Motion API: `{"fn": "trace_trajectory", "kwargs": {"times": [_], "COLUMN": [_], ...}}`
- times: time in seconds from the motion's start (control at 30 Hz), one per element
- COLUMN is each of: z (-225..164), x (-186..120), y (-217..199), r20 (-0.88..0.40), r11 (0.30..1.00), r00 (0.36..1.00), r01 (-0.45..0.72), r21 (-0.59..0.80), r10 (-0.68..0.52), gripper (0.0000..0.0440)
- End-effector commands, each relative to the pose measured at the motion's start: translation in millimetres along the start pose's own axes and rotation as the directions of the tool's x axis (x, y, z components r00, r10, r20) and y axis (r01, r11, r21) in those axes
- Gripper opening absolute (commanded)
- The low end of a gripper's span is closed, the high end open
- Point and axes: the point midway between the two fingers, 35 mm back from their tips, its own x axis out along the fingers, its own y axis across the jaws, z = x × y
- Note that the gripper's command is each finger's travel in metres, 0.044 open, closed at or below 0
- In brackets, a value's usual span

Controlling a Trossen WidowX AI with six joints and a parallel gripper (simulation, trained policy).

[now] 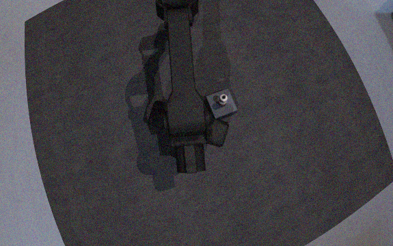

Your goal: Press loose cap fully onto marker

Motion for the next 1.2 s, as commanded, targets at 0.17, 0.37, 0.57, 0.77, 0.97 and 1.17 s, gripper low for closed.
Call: {"fn": "trace_trajectory", "kwargs": {"times": [0.17,0.37,0.57,0.77,0.97,1.17], "z": [-2,-1,-2,-1,-6,-20], "x": [22,27,17,-6,-27,-47], "y": [-1,-2,-2,3,12,29], "r20": [-0.034,-0.021,0.013,0.071,0.106,0.121], "r11": [0.999,0.998,0.997,0.996,0.994,0.992], "r00": [0.999,0.999,0.999,0.997,0.994,0.993], "r01": [0.014,0.027,0.033,0.030,0.018,-0.001], "r21": [-0.034,-0.053,-0.065,-0.081,-0.103,-0.124], "r10": [-0.015,-0.028,-0.032,-0.024,-0.007,0.016], "gripper": [0.0269,0.0215,0.0082,0.0058,0.0053,0.0054]}}
